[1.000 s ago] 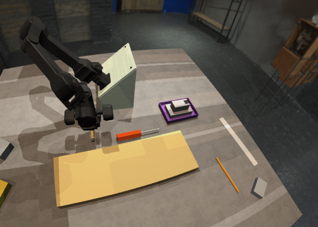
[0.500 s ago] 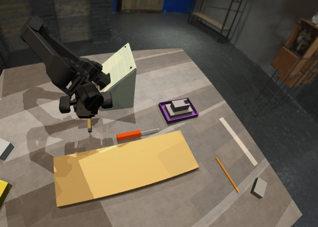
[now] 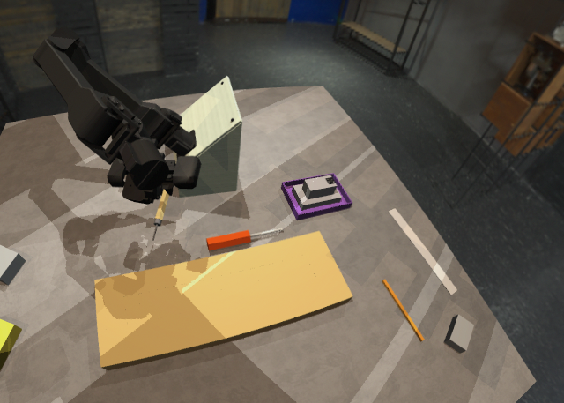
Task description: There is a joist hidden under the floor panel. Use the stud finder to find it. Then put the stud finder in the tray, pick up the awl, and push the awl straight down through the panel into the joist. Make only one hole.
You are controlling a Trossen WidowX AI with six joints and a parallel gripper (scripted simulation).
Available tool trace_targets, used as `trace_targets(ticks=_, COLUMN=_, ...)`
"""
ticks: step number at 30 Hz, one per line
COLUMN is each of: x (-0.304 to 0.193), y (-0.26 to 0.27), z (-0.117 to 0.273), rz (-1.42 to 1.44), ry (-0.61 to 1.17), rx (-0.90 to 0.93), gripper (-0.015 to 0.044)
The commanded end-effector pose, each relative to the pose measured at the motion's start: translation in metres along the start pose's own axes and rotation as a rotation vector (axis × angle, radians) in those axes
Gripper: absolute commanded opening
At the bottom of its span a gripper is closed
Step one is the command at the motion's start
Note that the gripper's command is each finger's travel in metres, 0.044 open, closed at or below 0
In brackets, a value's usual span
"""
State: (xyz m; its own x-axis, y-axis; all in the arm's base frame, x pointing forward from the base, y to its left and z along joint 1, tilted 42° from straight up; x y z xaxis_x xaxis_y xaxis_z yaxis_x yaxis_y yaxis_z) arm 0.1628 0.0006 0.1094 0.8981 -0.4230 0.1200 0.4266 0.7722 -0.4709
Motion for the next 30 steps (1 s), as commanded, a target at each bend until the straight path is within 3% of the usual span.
trace_targets(ticks=1, x=0.001, y=0.004, z=0.000, rz=-0.181, ry=0.067, rx=0.132, gripper=0.0000)
trace_targets(ticks=17, x=0.025, y=0.015, z=0.019, rz=-0.877, ry=0.406, rx=0.693, gripper=0.0000)
trace_targets(ticks=30, x=0.052, y=-0.002, z=0.055, rz=-1.234, ry=0.717, rx=1.147, gripper=0.0000)
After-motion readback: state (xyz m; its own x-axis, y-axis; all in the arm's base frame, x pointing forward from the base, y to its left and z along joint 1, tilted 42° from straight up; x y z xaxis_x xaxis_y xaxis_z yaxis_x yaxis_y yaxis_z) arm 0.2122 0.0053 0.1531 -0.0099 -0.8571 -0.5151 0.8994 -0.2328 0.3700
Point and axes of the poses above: the point midway between the two fingers, 35 mm back from their tips, its own z axis back along the fingers, its own y axis across the jaws, x = y × z, the point moved 5 cm from there along z, back along the fingers, and after that the axes turned 6 degrees about -z, right-handed, at the moved point
